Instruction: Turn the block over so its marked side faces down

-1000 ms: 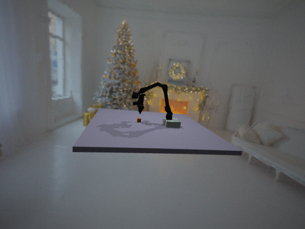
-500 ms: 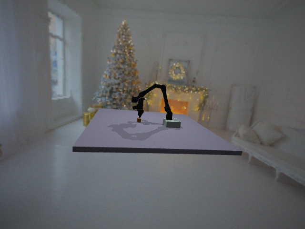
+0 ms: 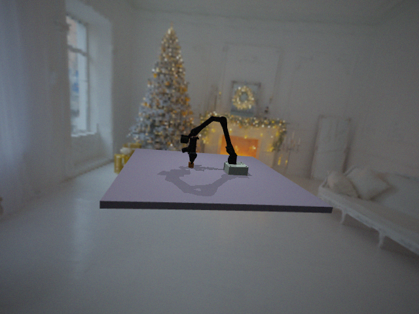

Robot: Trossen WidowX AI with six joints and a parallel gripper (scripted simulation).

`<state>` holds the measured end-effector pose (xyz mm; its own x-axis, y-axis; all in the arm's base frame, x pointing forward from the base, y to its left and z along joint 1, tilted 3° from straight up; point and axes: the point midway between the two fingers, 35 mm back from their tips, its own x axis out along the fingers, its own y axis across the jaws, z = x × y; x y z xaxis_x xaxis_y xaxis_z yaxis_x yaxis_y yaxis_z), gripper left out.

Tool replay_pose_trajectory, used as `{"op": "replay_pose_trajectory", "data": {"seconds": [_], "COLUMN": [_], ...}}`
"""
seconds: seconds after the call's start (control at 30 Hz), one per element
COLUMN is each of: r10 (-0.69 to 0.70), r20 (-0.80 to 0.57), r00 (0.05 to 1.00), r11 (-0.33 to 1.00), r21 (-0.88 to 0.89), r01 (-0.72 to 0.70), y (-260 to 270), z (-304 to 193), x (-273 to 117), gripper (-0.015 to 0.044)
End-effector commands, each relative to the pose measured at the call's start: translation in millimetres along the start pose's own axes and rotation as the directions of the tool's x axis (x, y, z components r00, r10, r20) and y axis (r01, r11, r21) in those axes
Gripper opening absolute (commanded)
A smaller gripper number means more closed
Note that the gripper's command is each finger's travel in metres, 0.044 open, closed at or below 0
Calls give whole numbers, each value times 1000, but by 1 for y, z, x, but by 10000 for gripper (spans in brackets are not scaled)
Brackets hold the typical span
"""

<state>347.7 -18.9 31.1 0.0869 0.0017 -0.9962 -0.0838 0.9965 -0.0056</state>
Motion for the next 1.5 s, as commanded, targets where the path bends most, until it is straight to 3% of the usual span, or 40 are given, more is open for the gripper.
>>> {"op": "replay_pose_trajectory", "data": {"seconds": [0.0, 0.17, 0.5, 1.07, 1.17, 1.47], "r10": [-2, -2, -2, -2, -2, -1], "r20": [-10, -10, -10, -10, -10, 1], "r00": [1000, 1000, 1000, 1000, 1000, 1000], "r11": [1000, 1000, 1000, 1000, 1000, 1000], "r21": [5, 5, 5, 5, 5, 6], "r01": [2, 2, 2, 2, 2, 1], "y": [0, 0, 0, 0, 0, 0], "z": [-2, -2, -2, -2, -2, -2], "x": [10, 15, 15, 15, 4, -14], "gripper": [440, 440, 177, 64, 0, 0]}}
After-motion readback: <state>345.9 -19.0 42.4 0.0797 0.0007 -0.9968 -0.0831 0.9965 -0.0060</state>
